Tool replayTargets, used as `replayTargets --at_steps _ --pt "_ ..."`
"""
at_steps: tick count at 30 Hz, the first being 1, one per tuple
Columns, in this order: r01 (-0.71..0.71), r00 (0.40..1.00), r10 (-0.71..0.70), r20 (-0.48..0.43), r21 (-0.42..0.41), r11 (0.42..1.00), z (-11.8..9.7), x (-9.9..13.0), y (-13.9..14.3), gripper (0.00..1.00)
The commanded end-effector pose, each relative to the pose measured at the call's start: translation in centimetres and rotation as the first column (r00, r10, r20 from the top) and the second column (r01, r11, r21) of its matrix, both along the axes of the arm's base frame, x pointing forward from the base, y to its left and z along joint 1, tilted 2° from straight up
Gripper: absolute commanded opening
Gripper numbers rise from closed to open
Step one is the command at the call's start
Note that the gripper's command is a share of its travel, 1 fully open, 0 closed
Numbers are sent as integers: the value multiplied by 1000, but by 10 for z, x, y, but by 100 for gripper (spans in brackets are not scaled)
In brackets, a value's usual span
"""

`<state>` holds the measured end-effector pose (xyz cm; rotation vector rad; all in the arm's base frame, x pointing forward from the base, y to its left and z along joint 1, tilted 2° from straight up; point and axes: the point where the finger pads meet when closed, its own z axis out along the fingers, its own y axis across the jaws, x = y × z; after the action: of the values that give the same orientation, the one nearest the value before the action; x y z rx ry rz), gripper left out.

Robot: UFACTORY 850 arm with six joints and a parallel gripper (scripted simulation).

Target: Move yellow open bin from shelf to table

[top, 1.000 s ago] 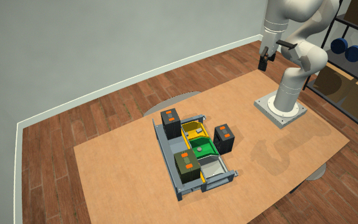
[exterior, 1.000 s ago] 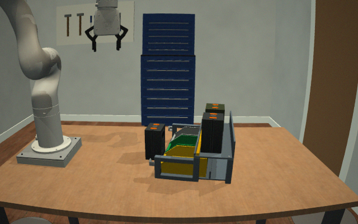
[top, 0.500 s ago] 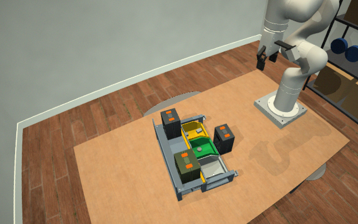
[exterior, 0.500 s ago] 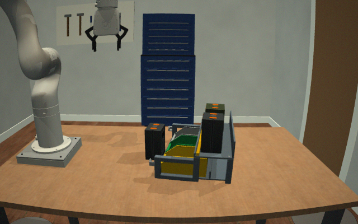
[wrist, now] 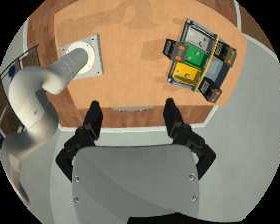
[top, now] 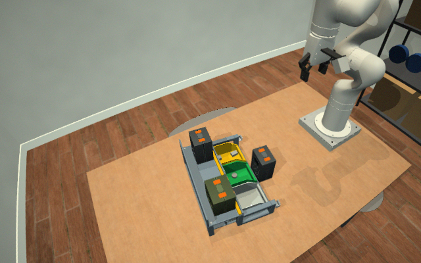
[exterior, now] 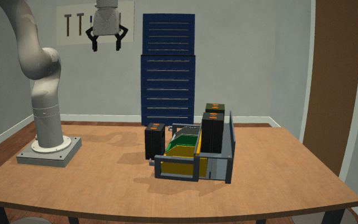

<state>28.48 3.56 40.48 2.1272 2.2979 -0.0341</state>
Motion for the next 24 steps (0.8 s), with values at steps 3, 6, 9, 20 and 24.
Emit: replayTargets --at_steps 3,6,9,20,24 --pt "203 979 -203 7 -2 979 1 0 0 100" --pt "203 979 -203 7 -2 979 1 0 0 100" --pt "203 979 -203 7 -2 979 1 0 0 100" --pt "447 895 -447 14 -2 895 1 0 0 100" --pt "447 895 -447 14 -2 895 1 0 0 100"
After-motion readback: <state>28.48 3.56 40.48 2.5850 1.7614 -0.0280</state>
